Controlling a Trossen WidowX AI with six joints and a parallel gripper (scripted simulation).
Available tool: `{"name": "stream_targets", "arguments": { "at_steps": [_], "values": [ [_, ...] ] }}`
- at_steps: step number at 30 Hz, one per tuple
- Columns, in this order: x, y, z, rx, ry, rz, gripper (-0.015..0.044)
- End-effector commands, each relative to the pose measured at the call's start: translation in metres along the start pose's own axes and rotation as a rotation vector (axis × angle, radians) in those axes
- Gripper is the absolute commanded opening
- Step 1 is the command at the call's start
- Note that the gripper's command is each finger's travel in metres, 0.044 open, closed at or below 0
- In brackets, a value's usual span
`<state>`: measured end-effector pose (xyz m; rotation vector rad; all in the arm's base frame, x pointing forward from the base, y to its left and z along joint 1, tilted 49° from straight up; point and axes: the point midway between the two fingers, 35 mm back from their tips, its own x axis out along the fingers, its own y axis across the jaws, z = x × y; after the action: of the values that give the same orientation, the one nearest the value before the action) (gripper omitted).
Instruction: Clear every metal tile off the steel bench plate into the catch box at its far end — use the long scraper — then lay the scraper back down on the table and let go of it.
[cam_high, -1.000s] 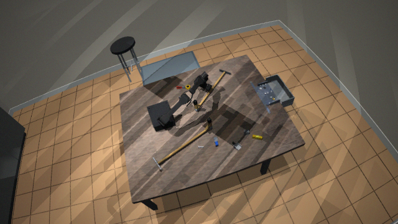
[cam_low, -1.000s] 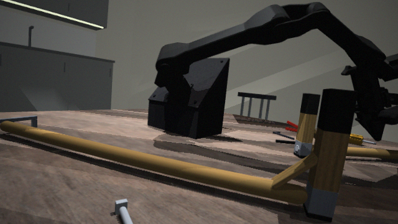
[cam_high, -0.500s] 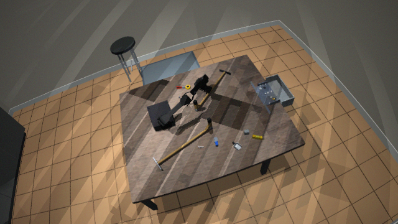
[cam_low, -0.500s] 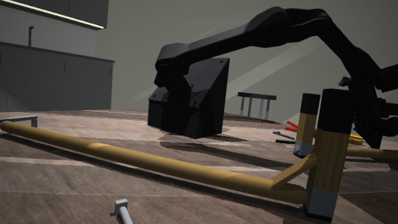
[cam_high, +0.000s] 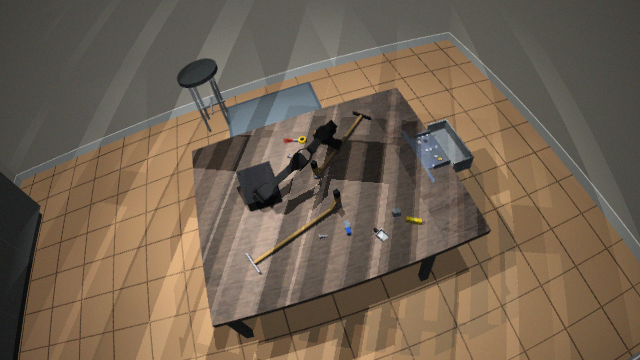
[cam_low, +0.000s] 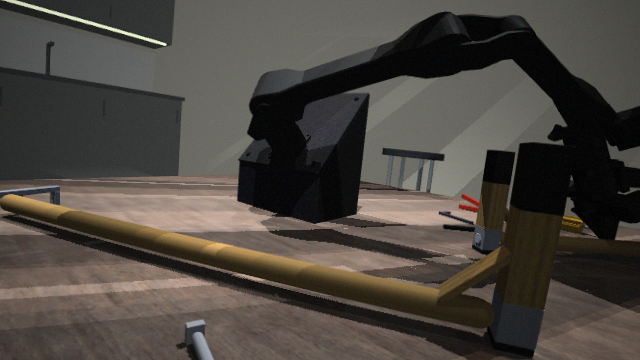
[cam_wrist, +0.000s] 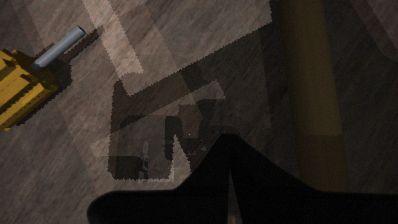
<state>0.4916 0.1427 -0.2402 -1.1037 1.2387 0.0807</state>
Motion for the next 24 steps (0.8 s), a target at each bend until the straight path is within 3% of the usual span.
{"name": "stream_targets", "arguments": {
  "at_steps": [1,24],
  "values": [
    [0.001,-0.004,0.001,-0.002,0.0,0.0,0.0],
    [0.003,-0.025,0.004,0.004,0.002,-0.012,0.0]
  ]
}}
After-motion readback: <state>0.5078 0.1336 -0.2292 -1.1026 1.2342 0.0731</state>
